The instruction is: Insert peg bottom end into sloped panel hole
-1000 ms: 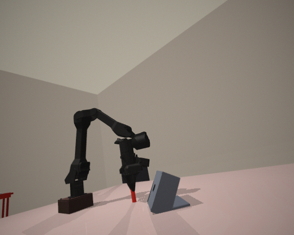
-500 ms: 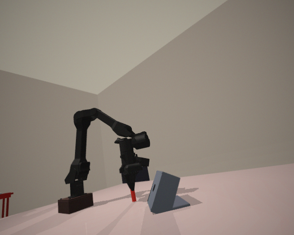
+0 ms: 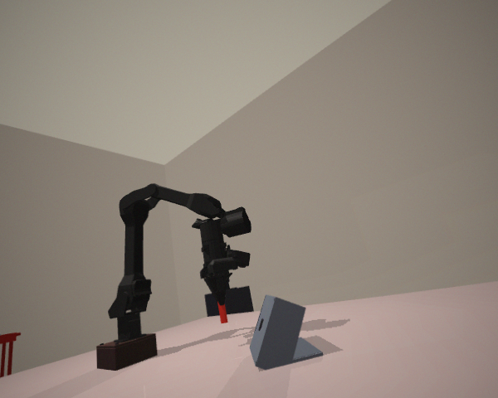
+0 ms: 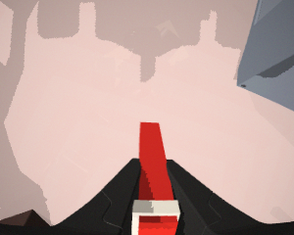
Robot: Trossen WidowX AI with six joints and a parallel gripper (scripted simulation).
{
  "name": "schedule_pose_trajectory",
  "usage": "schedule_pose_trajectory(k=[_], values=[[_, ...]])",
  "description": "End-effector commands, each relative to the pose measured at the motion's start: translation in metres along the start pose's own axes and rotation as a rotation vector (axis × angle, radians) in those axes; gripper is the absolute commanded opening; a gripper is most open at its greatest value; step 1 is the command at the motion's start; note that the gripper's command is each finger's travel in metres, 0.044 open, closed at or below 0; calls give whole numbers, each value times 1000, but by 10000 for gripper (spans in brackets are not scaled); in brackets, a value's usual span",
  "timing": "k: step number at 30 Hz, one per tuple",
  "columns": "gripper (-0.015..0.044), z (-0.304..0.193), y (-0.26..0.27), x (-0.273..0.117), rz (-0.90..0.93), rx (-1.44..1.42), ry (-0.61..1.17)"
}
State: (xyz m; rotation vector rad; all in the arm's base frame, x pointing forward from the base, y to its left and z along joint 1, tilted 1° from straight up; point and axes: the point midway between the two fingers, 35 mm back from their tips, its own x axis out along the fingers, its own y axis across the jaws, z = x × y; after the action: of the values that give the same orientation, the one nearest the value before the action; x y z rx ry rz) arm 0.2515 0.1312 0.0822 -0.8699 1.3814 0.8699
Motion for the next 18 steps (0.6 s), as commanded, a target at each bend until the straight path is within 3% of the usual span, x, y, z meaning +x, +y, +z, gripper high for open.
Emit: schedule_pose_trajectory(k=[1,18], values=[[0,0,0,-20,-3,1,-11],[0,-2,-8,-17,28,27,-67]])
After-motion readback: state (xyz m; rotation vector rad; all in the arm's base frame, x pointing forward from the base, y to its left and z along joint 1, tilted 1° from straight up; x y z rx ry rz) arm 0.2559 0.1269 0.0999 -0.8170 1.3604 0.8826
